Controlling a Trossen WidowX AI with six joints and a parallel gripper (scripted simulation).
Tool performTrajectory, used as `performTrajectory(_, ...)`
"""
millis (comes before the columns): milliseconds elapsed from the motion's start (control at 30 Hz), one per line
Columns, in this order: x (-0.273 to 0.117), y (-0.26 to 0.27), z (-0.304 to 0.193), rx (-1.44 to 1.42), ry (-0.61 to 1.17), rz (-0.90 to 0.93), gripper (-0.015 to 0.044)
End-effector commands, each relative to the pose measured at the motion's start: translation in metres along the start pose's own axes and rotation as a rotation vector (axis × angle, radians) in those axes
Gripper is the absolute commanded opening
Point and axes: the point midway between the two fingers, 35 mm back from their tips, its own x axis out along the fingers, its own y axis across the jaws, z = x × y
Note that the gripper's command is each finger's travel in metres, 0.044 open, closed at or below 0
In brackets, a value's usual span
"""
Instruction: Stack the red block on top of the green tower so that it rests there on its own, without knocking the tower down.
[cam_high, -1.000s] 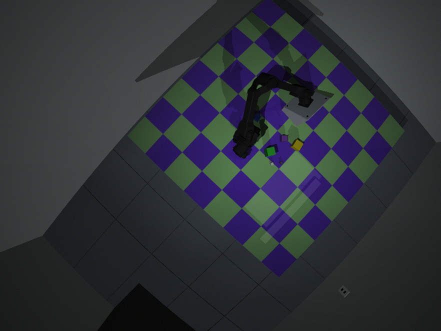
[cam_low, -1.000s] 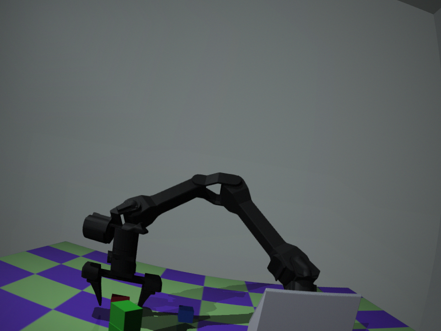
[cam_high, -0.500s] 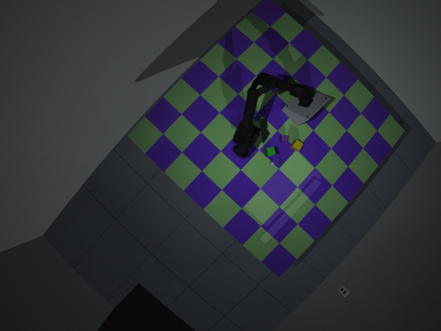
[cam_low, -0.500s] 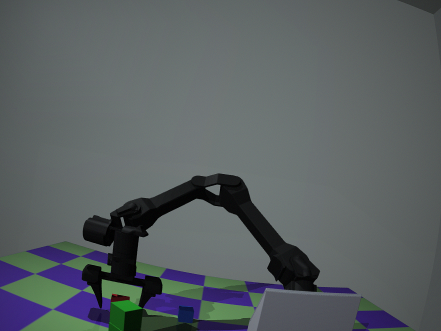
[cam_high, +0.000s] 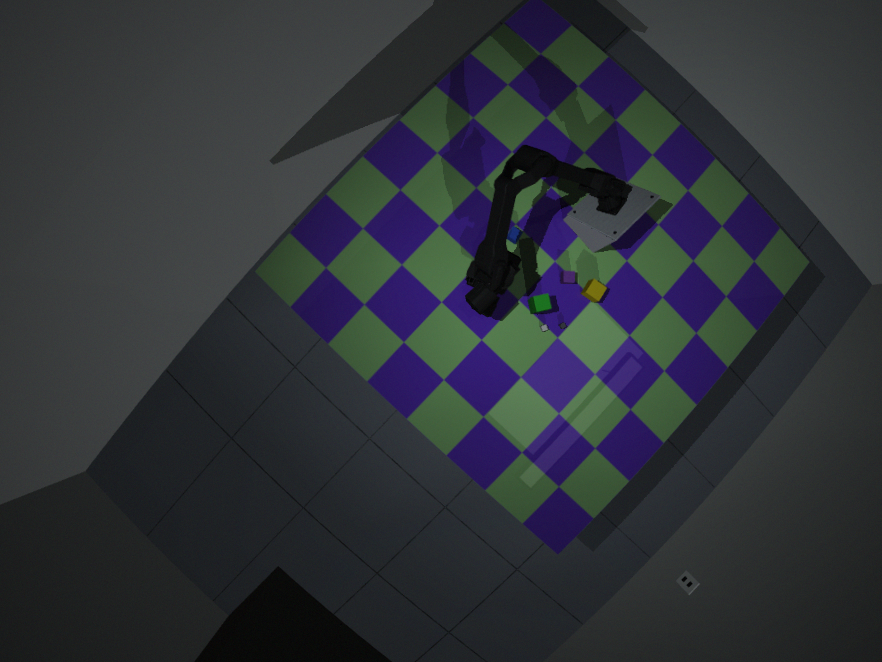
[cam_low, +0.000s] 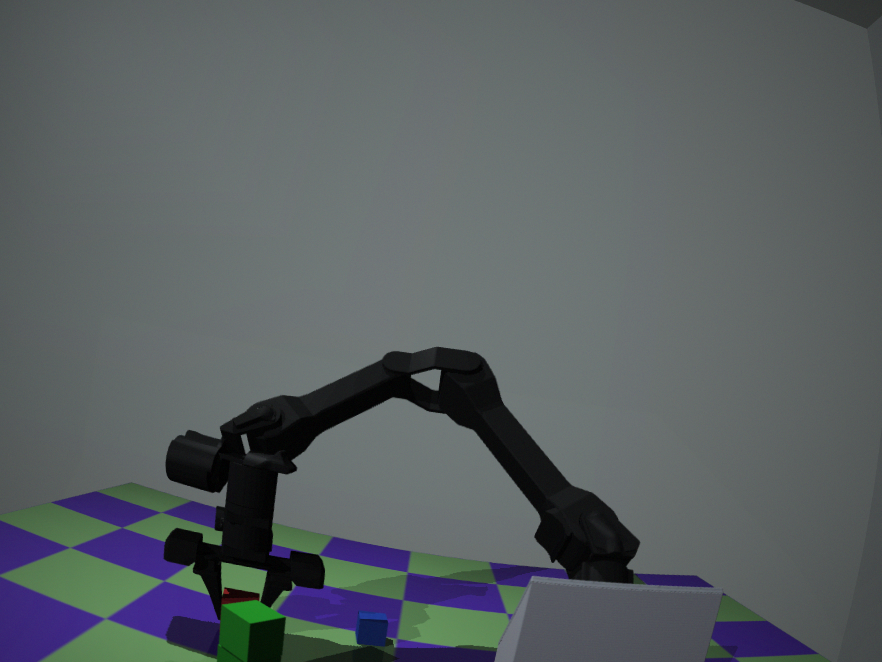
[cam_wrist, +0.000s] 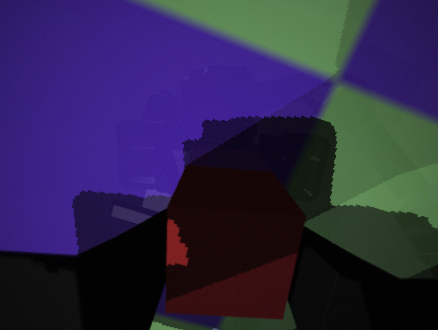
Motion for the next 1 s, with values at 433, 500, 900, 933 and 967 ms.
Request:
performTrajectory(433,-0.05,0.0,0.0,-0.003,-0.001,0.0,0.0)
performTrajectory(500,-0.06,0.0,0.0,-0.003,0.0,0.0,0.0)
performTrajectory(900,-0.116,0.0,-0.001,-0.003,0.002,0.001,0.0)
performTrajectory(933,-0.117,0.0,-0.001,-0.003,0.002,0.001,0.0)
performTrajectory(967,-0.117,0.0,-0.001,-0.003,0.002,0.001,0.0)
